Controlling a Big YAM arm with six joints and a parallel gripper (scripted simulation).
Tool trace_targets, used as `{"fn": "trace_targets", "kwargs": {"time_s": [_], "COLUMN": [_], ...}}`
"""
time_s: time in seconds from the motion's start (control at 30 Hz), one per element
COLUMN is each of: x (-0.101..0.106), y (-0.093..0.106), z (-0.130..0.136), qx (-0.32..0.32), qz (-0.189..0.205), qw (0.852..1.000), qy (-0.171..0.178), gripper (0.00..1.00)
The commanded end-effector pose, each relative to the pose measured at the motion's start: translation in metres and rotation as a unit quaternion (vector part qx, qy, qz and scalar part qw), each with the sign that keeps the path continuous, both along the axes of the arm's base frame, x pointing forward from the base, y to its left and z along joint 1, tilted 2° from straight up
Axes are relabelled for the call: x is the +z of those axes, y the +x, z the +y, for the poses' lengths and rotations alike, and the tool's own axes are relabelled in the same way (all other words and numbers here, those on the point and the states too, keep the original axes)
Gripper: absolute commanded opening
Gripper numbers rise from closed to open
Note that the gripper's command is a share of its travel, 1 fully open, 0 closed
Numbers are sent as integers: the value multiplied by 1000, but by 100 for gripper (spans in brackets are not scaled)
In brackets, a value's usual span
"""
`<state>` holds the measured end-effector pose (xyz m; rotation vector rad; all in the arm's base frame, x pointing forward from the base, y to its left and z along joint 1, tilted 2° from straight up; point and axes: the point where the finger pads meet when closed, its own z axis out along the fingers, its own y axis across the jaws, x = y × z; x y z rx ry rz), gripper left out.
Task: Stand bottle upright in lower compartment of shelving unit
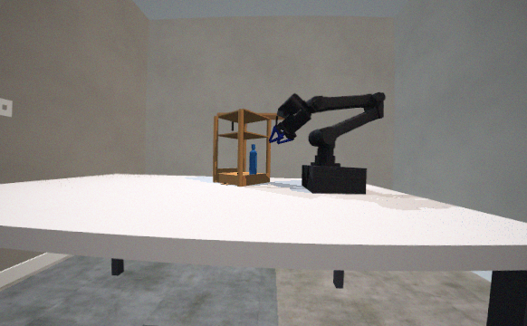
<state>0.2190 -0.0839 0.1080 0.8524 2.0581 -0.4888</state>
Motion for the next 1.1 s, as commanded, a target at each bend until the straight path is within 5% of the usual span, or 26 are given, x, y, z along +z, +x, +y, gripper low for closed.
{"fn": "trace_targets", "kwargs": {"time_s": [0.0, 1.07], "x": [40, 37], "y": [-5, -17], "z": [21, 30], "qx": [-11, -11], "qz": [-32, -14], "qw": [999, 1000], "qy": [21, 16], "gripper": [73, 73]}}
